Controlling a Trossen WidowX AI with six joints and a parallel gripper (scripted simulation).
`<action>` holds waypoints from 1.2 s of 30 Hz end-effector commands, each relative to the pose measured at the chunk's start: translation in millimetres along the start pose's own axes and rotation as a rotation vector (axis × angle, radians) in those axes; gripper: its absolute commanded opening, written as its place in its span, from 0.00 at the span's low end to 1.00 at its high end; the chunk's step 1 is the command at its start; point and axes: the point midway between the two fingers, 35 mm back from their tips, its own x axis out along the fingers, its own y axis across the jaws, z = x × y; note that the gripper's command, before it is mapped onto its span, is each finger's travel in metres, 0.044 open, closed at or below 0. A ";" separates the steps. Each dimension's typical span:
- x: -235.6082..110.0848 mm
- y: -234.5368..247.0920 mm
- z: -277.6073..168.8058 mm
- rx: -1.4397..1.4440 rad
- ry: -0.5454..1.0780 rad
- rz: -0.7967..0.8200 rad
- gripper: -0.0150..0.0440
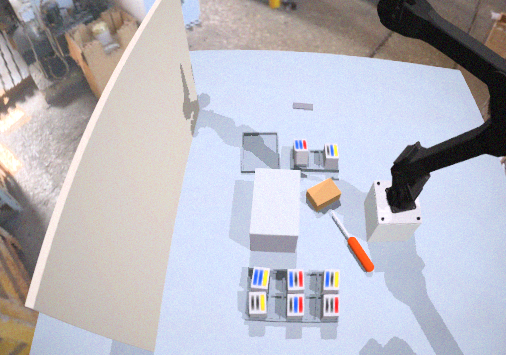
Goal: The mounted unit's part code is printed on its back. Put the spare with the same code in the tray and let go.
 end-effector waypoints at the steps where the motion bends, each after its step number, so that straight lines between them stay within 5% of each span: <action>1: 0.0 0.0 0.0 0.000 0.000 0.000 0.98; 8: 3.1 5.5 -9.5 0.028 0.033 0.015 1.00; 19: 8.3 127.7 -136.2 0.392 0.578 0.279 1.00; 36: -110.1 314.7 -198.8 0.557 1.351 0.732 1.00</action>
